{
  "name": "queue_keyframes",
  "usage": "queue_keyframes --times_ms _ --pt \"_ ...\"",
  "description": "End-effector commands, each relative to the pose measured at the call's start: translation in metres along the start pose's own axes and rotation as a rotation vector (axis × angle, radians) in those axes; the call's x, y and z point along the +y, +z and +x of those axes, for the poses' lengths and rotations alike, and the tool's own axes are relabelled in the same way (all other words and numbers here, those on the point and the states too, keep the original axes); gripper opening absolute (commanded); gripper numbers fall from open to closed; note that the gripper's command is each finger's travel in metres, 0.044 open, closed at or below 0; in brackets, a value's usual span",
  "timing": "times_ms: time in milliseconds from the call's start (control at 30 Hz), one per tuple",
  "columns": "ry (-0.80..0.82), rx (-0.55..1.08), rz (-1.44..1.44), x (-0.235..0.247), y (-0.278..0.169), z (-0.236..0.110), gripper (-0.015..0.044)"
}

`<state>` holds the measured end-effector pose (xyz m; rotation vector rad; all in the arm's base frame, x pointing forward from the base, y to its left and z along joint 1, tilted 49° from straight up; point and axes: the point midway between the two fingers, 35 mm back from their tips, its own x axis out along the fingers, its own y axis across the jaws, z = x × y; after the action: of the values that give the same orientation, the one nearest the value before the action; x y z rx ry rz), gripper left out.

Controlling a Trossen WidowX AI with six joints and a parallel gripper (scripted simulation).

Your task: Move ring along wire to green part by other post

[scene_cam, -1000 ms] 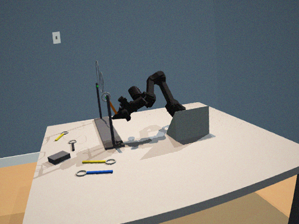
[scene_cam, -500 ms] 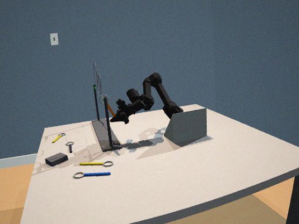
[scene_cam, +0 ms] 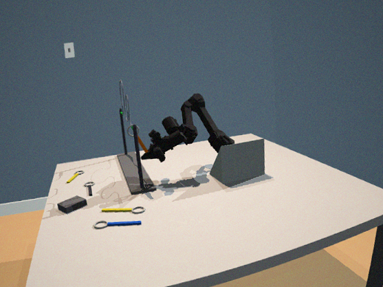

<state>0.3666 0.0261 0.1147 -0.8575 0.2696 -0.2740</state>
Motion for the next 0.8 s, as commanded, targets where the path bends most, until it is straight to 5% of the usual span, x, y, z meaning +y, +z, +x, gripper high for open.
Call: queue_keyframes --times_ms 0,500,767 --pt "0.007 0.001 -0.007 0.0018 -0.0026 -0.0005 -0.015" --pt "0.007 0.001 -0.007 0.0018 -0.0026 -0.0005 -0.015" --pt "0.002 0.001 -0.002 0.0008 -0.0016 -0.0001 0.006"
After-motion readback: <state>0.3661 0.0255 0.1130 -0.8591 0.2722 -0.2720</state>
